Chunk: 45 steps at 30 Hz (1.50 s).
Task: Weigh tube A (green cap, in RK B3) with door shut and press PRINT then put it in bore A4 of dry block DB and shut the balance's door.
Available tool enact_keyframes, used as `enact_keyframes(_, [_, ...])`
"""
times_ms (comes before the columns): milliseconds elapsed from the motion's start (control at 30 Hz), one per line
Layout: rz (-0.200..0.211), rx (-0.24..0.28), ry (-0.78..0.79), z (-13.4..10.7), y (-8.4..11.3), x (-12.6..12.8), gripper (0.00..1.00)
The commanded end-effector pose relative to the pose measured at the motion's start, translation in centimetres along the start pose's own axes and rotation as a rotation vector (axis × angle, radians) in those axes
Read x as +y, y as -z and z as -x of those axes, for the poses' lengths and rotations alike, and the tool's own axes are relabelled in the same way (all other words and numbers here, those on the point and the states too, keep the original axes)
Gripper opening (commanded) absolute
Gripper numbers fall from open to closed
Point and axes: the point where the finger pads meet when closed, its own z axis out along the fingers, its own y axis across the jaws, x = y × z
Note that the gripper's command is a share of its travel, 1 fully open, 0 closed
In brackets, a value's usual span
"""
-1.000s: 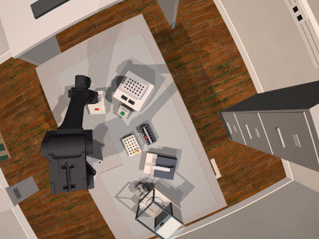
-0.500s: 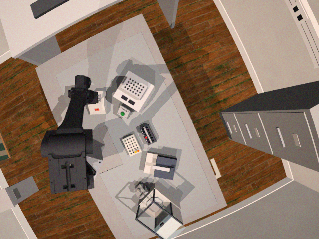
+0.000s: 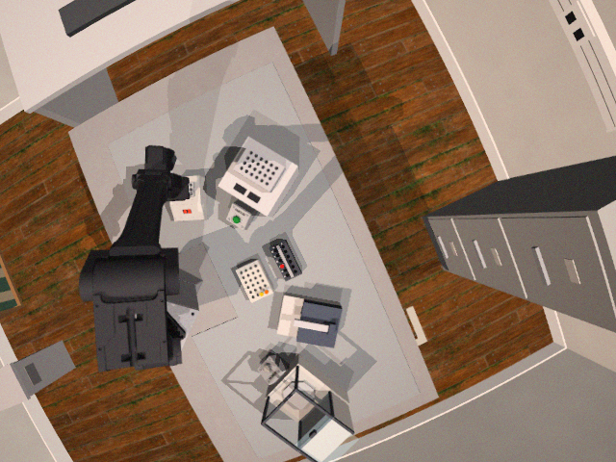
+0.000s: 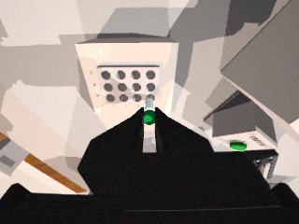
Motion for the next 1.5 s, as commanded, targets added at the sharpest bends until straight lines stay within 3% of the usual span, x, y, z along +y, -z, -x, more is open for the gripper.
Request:
enact_keyframes(0, [-0.001,-0.003,-0.007,0.9,-0.8,-0.6,0.09])
enact_keyframes(1467, [-0.001,0.010,-0.001,-0.2,-1.1,-0.7,0.09])
